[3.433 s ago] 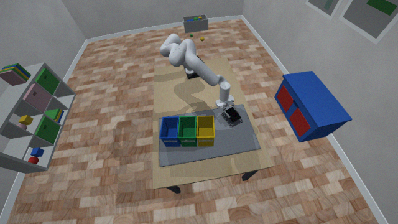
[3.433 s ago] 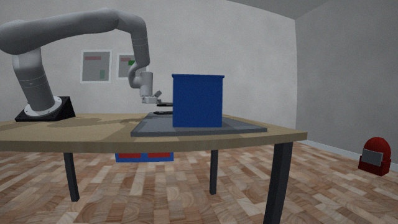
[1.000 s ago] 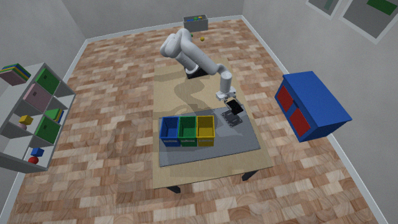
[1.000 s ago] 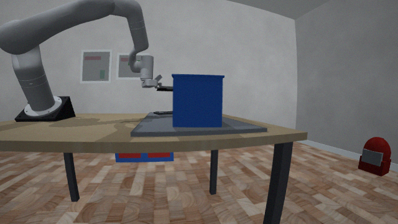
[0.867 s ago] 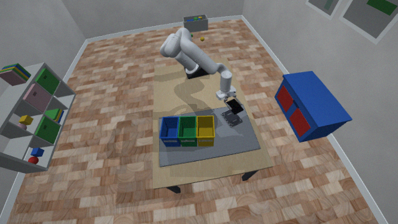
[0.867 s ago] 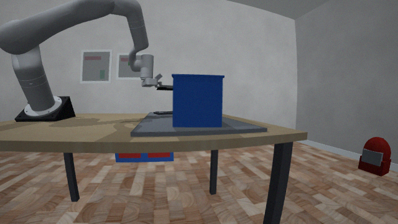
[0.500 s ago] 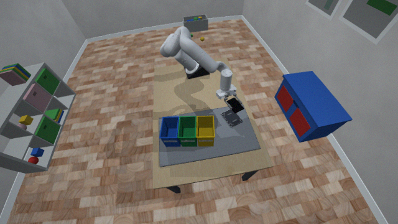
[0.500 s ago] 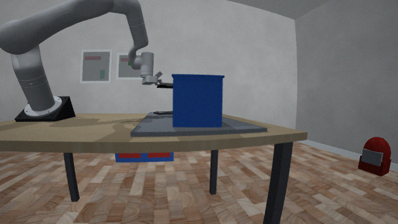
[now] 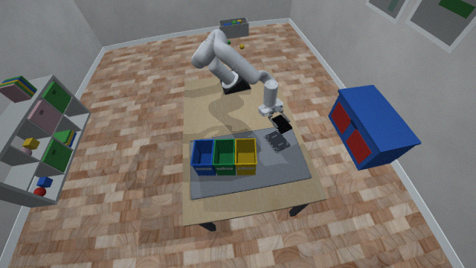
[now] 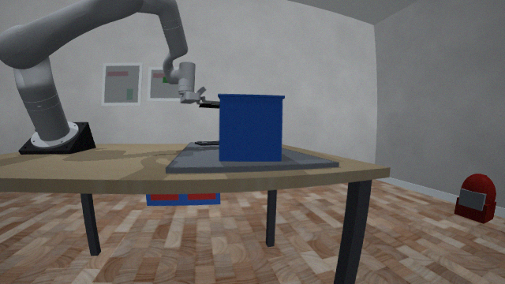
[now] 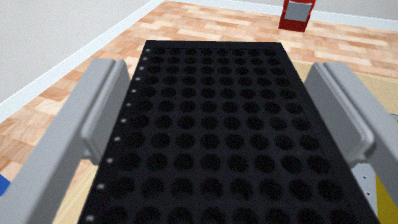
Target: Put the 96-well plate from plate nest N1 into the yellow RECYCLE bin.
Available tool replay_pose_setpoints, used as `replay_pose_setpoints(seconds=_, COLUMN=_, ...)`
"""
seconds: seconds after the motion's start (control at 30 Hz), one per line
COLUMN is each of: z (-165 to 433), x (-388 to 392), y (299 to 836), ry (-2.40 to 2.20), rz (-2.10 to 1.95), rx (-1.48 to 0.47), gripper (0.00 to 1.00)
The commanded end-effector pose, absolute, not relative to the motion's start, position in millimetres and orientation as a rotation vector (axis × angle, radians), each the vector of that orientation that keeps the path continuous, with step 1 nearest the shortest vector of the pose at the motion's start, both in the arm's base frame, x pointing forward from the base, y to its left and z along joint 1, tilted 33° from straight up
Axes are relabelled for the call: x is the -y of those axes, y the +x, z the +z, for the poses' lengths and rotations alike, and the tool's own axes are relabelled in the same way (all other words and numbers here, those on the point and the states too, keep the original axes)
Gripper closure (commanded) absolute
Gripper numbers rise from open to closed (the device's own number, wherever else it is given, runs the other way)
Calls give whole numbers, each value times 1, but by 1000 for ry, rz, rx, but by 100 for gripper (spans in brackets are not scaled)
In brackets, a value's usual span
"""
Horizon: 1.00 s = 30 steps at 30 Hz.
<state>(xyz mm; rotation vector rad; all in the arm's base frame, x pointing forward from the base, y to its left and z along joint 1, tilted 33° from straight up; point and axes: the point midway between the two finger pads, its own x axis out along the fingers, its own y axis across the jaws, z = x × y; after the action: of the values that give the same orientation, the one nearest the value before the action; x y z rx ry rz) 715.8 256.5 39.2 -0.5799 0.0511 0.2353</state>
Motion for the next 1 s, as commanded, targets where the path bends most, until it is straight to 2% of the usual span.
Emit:
replay_pose_setpoints(seconds=0.0, z=43, x=-259, y=716, ry=-579, rz=235, rx=-49, gripper=100)
replay_pose_setpoints(seconds=0.4, z=43, x=-259, y=716, ry=-579, rz=235, rx=-49, gripper=100)
replay_pose_setpoints(seconds=0.97, z=68, x=-220, y=736, ry=-574, rz=-237, rx=92, gripper=100)
